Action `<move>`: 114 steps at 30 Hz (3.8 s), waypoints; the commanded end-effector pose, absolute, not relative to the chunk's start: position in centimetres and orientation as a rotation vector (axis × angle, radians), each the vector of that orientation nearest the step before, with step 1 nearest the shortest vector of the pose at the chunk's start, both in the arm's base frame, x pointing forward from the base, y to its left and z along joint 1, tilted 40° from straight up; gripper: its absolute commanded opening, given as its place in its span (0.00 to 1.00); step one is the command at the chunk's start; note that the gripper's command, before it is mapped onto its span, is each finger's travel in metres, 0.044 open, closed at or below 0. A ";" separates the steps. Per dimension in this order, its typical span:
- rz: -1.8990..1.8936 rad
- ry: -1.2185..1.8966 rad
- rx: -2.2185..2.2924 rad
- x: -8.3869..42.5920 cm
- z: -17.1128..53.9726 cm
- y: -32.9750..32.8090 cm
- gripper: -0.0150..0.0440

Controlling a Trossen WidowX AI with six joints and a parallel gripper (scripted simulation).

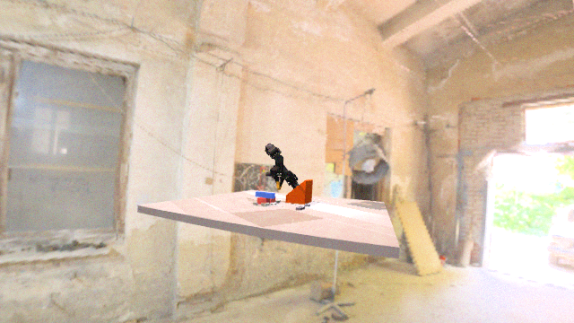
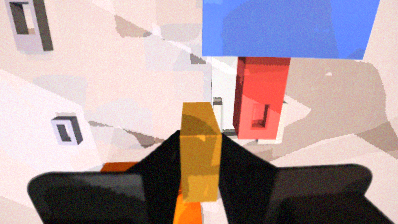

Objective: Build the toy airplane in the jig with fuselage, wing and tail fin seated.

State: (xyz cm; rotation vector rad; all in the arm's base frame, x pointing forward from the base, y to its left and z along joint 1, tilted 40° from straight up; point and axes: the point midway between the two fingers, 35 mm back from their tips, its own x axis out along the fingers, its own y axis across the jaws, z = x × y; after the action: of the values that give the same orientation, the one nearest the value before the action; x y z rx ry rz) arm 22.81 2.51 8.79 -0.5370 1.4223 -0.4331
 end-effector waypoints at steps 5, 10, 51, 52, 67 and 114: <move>-0.441 1.418 -0.554 22.5 9.8 0.2 0.25; -0.452 1.415 -0.568 22.2 10.4 -1.2 0.25; -0.478 1.413 -0.596 21.6 10.5 -4.8 0.37; -0.478 1.413 -0.596 21.6 10.4 -4.9 0.37; -0.480 1.411 -0.598 21.8 8.6 -6.5 0.37; -0.477 1.415 -0.595 21.3 15.5 -0.5 0.69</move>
State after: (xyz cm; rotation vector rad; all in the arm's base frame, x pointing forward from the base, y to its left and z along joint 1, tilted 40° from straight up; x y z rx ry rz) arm 21.25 -0.68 15.36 -0.5960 1.4077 -0.4729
